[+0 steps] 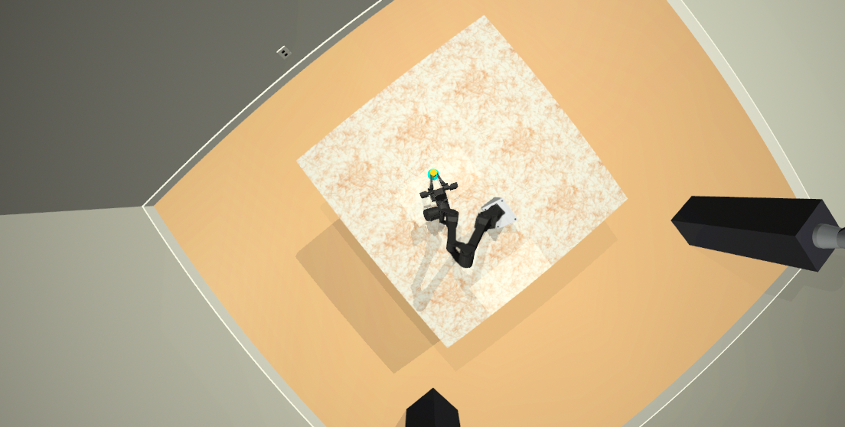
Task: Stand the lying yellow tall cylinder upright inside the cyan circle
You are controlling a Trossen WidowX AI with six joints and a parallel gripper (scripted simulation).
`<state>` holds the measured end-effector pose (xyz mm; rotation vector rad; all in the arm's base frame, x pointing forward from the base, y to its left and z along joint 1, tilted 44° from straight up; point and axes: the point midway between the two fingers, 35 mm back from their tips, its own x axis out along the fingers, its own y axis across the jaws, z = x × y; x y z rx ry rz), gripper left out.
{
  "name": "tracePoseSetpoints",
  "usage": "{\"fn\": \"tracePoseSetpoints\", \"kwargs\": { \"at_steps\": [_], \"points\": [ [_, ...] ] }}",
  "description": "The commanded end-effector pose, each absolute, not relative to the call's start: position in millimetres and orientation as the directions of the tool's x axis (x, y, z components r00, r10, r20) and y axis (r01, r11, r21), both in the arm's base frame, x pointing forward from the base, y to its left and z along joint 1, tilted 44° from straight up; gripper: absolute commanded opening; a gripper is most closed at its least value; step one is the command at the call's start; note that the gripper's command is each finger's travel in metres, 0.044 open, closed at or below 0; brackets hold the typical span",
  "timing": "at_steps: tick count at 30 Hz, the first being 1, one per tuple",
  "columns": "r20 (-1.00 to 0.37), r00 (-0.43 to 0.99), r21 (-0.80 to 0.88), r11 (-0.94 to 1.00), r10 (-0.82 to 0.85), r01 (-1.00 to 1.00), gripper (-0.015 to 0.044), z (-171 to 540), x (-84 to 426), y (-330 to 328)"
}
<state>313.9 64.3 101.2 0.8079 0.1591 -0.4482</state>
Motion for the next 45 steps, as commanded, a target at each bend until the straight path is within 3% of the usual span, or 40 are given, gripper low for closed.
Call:
{"fn": "tracePoseSetpoints", "kwargs": {
  "at_steps": [1, 17, 28, 45],
  "points": [
    [-0.301, 0.894, 0.664, 0.600, -0.332, 0.446, 0.0105, 96.7, 313.5, 68.1],
    [-0.306, 0.895, 0.662, 0.603, -0.325, 0.445, 0.0105, 86.3, 313.6, 79.5],
    [-0.306, 0.895, 0.662, 0.603, -0.325, 0.445, 0.0394, 86.3, 313.6, 79.5],
    [-0.306, 0.893, 0.664, 0.598, -0.331, 0.449, 0.0400, 128.7, 313.0, 39.1]
  ]
}}
